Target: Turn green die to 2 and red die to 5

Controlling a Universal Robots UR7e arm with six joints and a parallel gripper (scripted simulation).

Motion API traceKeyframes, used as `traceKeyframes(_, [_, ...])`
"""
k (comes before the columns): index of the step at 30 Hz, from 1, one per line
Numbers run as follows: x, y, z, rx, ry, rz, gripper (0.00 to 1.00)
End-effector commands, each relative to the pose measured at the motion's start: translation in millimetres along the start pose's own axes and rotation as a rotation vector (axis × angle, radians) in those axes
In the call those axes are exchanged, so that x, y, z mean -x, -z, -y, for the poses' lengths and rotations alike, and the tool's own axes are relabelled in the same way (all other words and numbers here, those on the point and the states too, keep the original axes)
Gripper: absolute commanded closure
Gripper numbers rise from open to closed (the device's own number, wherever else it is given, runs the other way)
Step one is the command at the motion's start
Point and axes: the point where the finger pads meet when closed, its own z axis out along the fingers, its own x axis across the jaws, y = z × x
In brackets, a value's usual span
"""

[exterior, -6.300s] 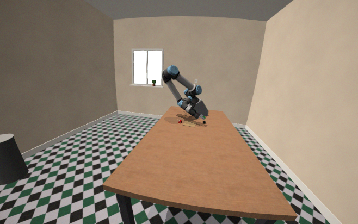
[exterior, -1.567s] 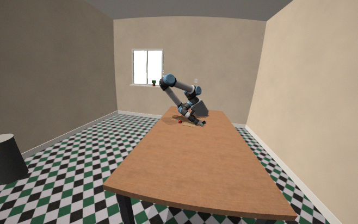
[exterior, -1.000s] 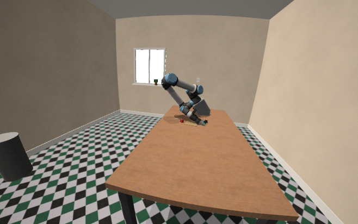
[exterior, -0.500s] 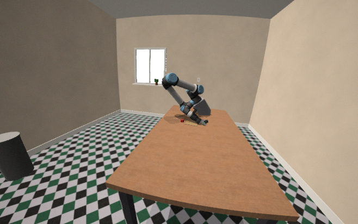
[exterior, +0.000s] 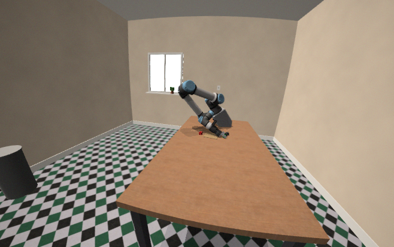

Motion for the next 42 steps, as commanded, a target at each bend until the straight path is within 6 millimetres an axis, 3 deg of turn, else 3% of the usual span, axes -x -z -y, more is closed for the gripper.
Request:
traceKeyframes(1, [-0.2,4.1,0.3,0.0,0.001,-0.001,0.13])
traceKeyframes(17, [-0.2,45.6,0.3,0.0,0.001,-0.001,0.13])
traceKeyframes(29, [-0.2,50.3,1.6,0.0,0.001,-0.001,0.13])
traceKeyframes(42, [-0.2,66.1,31.2,0.0,0.001,-0.001,0.13])
